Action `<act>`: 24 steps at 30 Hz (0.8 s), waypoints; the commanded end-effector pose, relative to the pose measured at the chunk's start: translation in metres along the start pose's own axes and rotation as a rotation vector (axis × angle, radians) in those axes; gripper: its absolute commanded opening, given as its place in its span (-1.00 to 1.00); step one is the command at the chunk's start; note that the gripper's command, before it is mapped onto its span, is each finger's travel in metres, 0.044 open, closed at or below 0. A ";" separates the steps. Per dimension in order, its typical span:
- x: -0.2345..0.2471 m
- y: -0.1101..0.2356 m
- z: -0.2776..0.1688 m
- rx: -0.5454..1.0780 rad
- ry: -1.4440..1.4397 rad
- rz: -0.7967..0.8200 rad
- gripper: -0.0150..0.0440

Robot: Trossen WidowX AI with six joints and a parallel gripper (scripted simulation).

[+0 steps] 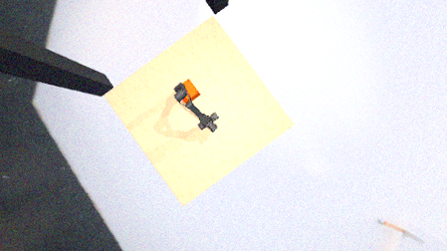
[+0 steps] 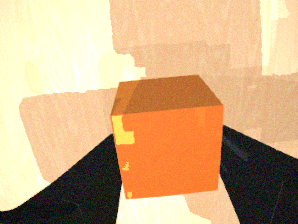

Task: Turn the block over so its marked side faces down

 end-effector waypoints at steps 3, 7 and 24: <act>0.000 0.018 0.000 0.002 0.005 0.001 -0.49; 0.000 0.029 0.000 0.002 0.005 0.001 -0.49; 0.003 0.017 -0.011 -0.221 0.008 -0.043 -0.49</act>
Point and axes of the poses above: the point midway between the two fingers, 35 mm back from their tips, its own y axis back along the fingers, its own x axis across the jaws, z = x × y, the point moved 6 cm from there along y, back along the fingers, and after that the axes turned 11 degrees about y, right-handed, at the moved point
